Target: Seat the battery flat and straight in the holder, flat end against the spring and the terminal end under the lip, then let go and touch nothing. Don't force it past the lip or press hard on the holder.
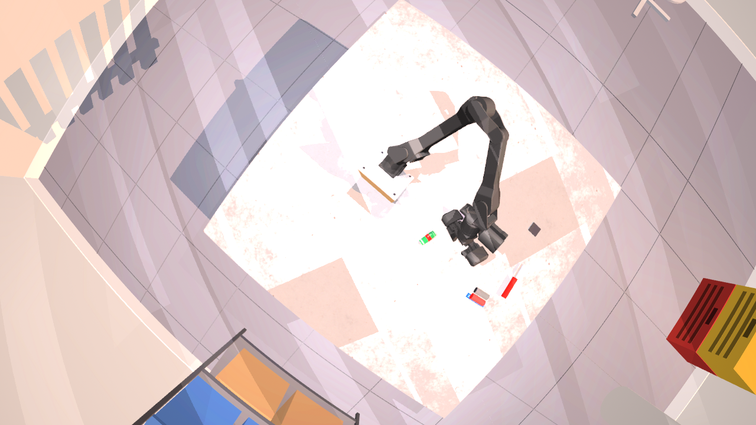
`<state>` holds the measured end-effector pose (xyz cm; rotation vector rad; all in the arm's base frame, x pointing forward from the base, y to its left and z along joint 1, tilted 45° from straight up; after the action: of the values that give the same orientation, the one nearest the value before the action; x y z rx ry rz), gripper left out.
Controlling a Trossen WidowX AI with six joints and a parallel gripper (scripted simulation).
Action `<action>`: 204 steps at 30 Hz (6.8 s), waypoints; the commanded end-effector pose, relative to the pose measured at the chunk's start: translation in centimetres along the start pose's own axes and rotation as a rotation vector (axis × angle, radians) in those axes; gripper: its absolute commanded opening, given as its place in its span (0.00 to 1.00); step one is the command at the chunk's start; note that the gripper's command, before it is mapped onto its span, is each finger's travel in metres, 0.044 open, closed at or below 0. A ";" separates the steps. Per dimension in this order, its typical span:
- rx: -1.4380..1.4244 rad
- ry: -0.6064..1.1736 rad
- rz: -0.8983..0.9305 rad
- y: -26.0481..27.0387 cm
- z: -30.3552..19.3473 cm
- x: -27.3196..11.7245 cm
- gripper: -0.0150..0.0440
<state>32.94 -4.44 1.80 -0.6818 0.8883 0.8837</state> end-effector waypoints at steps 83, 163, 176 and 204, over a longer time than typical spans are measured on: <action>-0.029 -0.235 0.450 5.6 -3.0 5.2 0.39; 0.281 0.353 0.626 6.9 12.3 5.3 0.39; 0.283 0.350 0.627 6.6 13.0 5.4 0.39; 0.282 0.353 0.628 5.9 14.5 5.5 0.39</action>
<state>34.57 11.68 2.85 -0.3140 1.5732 1.1798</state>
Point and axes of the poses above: the point midway between the two fingers, 35 mm back from their tips, its own x axis out along the fingers, its own y axis across the jaws, z = x × y, the point moved 2 cm from there along -x, back along the fingers, and after that the axes turned 2 degrees about -x, right-handed, at the moved point
